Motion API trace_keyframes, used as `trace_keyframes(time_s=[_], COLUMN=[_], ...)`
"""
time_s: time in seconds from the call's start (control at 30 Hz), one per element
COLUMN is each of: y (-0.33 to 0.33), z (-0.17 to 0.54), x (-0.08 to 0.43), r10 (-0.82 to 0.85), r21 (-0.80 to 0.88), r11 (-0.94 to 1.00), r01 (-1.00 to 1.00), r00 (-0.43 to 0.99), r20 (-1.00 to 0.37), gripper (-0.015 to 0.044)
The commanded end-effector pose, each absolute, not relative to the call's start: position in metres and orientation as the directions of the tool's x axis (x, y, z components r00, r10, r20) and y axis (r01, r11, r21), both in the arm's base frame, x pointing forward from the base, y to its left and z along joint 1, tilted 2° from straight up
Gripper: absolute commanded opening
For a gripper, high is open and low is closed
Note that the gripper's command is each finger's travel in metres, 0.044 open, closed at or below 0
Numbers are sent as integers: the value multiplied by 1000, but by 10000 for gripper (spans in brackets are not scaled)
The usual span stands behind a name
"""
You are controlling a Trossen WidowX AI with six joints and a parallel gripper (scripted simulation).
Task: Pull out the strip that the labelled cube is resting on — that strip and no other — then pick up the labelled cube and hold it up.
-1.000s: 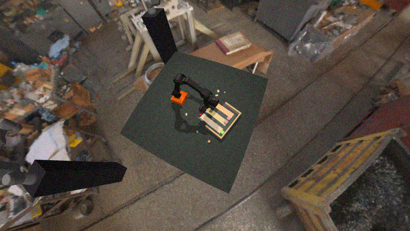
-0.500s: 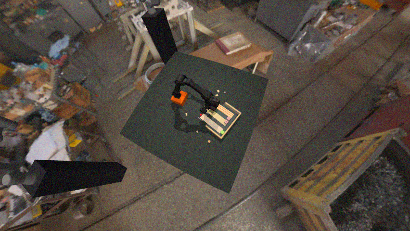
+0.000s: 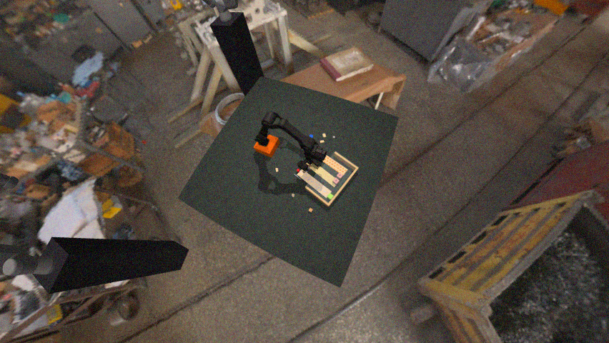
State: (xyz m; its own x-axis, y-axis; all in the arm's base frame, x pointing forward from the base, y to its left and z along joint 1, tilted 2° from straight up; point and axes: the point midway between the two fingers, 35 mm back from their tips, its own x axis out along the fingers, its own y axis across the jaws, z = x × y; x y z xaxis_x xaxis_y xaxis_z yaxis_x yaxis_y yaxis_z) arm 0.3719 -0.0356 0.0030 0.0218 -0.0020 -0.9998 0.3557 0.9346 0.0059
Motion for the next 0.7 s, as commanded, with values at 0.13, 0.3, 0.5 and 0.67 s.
trace_keyframes(time_s=[0.13, 0.3, 0.5, 0.67], y=[-35, -35, -35, -35], z=[-15, -23, -26, -26], x=[368, 368, 368, 368], r10=[-1, -1, -1, -1], r21=[1, 1, 1, 1], r11=[933, 933, 933, 933], r01=[361, 361, 361, 361], r00=[6, 6, 6, 6], r20=[-1000, -1000, -1000, -1000], gripper=[0, 0, 0, 0])
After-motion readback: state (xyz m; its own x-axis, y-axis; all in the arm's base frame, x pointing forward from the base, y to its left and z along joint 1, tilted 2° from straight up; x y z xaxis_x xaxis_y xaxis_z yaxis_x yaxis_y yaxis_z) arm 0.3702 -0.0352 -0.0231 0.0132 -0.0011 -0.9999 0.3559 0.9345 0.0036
